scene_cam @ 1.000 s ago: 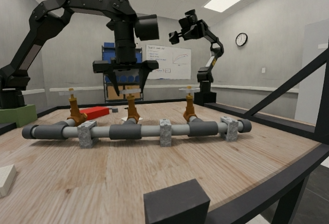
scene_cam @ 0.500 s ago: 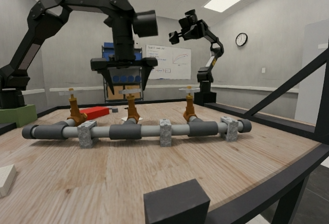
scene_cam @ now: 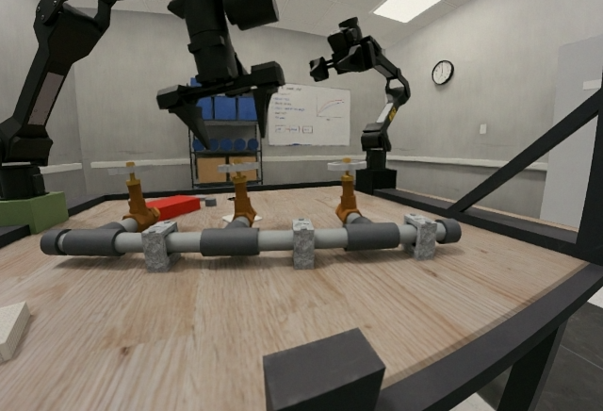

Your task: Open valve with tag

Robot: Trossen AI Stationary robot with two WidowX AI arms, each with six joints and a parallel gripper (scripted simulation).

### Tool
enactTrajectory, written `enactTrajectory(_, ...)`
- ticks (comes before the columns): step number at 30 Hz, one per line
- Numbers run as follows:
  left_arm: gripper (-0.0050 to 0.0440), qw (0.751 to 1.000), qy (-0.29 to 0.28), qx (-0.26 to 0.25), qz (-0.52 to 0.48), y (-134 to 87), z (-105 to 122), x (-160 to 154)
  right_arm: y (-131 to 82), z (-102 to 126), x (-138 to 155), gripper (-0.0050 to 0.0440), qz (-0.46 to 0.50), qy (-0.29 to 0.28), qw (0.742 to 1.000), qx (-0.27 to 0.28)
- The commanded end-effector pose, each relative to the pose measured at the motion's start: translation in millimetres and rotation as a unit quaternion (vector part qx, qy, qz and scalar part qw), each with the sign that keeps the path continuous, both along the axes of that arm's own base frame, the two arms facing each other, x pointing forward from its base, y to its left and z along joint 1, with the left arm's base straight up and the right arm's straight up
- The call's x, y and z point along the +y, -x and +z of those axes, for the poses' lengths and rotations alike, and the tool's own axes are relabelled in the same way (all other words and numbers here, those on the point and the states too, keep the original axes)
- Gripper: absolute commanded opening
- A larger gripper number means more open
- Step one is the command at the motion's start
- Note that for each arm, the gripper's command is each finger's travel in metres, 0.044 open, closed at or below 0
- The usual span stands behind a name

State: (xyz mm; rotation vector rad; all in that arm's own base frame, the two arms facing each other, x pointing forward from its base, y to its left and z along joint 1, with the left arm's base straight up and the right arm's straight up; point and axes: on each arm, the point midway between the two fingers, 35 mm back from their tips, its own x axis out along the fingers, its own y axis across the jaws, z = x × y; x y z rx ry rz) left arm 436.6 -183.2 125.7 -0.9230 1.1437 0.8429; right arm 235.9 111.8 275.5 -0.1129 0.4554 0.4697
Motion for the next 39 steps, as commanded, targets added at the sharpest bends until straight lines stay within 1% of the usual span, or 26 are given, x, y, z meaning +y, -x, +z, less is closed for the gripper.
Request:
enactTrajectory(1, 0.0440, 0.999, -0.001, -0.007, -0.053, -3, 13, 1, 1, 10, 0, 0.0400, 0.001, -0.007, 1.000, -0.012)
enactTrajectory(2, 0.0440, 0.997, -0.003, -0.010, -0.076, -2, 20, 1, 1, 10, 0, 0.0400, 0.001, -0.007, 1.000, -0.012)
enactTrajectory(7, 0.0440, 0.980, -0.025, 0.008, -0.196, 1, 18, 1, 1, 10, 0, 0.0400, 0.001, -0.007, 1.000, -0.012)
enactTrajectory(11, 0.0440, 0.956, -0.043, 0.030, -0.289, 2, 10, 2, 1, 10, 0, 0.0400, 0.001, -0.007, 1.000, -0.012)
enactTrajectory(16, 0.0440, 0.913, -0.062, 0.046, -0.401, 5, 9, 4, 1, 10, 0, 0.0400, 0.001, -0.007, 1.000, -0.012)
enactTrajectory(18, 0.0440, 0.913, -0.062, 0.046, -0.401, 5, 9, 4, 1, 10, 0, 0.0400, 0.001, -0.007, 1.000, -0.012)
enactTrajectory(19, 0.0440, 0.903, -0.066, 0.042, -0.423, 5, 14, 4, 1, 10, 0, 0.0400, 0.001, -0.007, 1.000, -0.012)
enactTrajectory(22, 0.0440, 0.868, -0.077, 0.057, -0.487, 6, 8, 5, 1, 10, 0, 0.0400, 0.001, -0.007, 1.000, -0.012)
enactTrajectory(25, 0.0440, 0.829, -0.088, 0.065, -0.548, 7, 8, 7, 1, 10, 0, 0.0400, 0.001, -0.007, 1.000, -0.012)
enactTrajectory(29, 0.0440, 0.770, -0.105, 0.076, -0.625, 8, 7, 10, 1, 10, 0, 0.0400, 0.001, -0.007, 1.000, -0.012)
enactTrajectory(33, 0.0440, 0.704, -0.120, 0.084, -0.695, 9, 8, 13, 1, 10, 0, 0.0400, 0.001, -0.007, 1.000, -0.012)
enactTrajectory(35, 0.0440, 0.704, -0.120, 0.084, -0.695, 9, 8, 13, 1, 10, 0, 0.0400, 0.001, -0.007, 1.000, -0.012)
enactTrajectory(39, 0.0440, 0.630, -0.132, 0.094, -0.759, 9, 7, 16, 1, 10, 0, 0.0400, 0.001, -0.007, 1.000, -0.012)
